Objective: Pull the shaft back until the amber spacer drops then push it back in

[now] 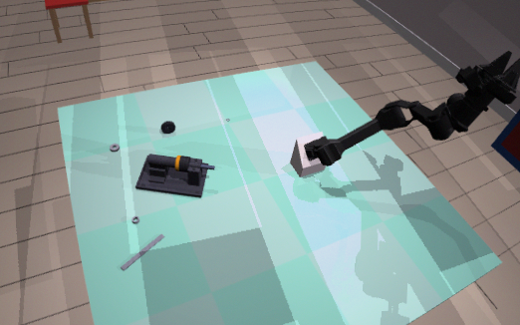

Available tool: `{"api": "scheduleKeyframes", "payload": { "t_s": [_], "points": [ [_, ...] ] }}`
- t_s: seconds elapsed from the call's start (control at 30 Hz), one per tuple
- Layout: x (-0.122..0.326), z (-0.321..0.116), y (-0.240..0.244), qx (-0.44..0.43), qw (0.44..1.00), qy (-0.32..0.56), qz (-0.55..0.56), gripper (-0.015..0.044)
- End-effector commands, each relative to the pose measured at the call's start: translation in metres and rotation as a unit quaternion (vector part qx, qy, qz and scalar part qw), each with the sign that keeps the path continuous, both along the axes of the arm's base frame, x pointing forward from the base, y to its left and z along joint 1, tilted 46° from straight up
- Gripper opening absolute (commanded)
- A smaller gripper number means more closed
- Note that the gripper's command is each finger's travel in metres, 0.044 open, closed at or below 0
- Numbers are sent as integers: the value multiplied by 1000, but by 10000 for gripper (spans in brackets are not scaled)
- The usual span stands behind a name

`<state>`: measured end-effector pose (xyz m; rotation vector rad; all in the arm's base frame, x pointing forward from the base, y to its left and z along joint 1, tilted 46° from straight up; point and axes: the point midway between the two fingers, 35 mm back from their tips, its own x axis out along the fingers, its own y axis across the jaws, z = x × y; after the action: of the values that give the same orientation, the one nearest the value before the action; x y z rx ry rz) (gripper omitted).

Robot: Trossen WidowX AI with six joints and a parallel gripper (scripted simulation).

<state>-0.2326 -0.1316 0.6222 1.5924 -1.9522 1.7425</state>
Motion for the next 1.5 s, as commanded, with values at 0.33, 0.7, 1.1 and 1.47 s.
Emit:
{"api": "scheduleKeyframes", "payload": {
  "t_s": [0.33, 0.7, 1.1, 1.47],
  "points": [
    [150, 42, 57, 17, 908, 325, -264, 440],
    [315, 26, 84, -2, 644, 551, -531, 440],
    [467, -48, 82, -80, 284, 617, -730, 440],
    [590, -194, 64, -231, -95, 507, -825, 440]
  ]
}}
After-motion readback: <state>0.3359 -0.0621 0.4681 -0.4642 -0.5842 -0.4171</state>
